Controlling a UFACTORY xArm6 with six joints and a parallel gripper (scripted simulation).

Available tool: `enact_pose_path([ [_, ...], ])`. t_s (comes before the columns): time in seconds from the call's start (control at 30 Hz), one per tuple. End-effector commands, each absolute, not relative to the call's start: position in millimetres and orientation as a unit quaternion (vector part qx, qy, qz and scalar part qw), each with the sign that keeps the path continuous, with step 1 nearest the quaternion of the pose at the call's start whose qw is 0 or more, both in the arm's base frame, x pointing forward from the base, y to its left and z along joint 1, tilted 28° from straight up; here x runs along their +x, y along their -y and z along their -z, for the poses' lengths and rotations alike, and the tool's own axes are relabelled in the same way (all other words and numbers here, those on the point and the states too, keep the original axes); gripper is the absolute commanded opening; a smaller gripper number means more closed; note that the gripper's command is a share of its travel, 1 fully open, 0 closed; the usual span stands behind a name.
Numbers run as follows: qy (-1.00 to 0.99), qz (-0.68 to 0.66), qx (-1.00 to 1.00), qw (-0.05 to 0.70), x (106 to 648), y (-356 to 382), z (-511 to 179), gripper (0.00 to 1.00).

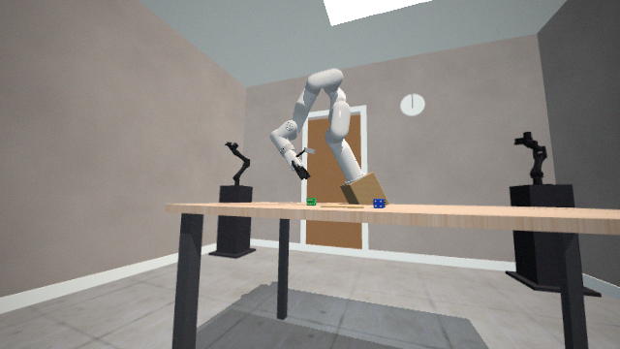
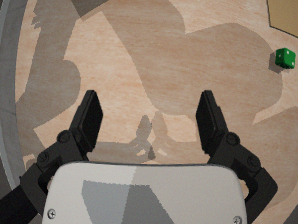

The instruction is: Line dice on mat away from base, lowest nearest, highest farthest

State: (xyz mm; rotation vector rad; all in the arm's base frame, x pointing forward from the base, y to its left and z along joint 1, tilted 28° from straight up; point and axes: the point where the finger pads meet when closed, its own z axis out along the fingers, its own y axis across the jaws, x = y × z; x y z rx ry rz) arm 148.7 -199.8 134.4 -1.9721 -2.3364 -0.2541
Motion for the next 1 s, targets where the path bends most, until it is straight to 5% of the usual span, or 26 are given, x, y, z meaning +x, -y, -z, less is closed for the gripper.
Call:
enact_pose_path([
  [0.0, 0.805, 0.056, -0.59, 0.033, 155, 200, -134, 1.0],
  [0.97, 0.99, -0.124, -0.062, -0.001, 243, 179, -145, 1.0],
])
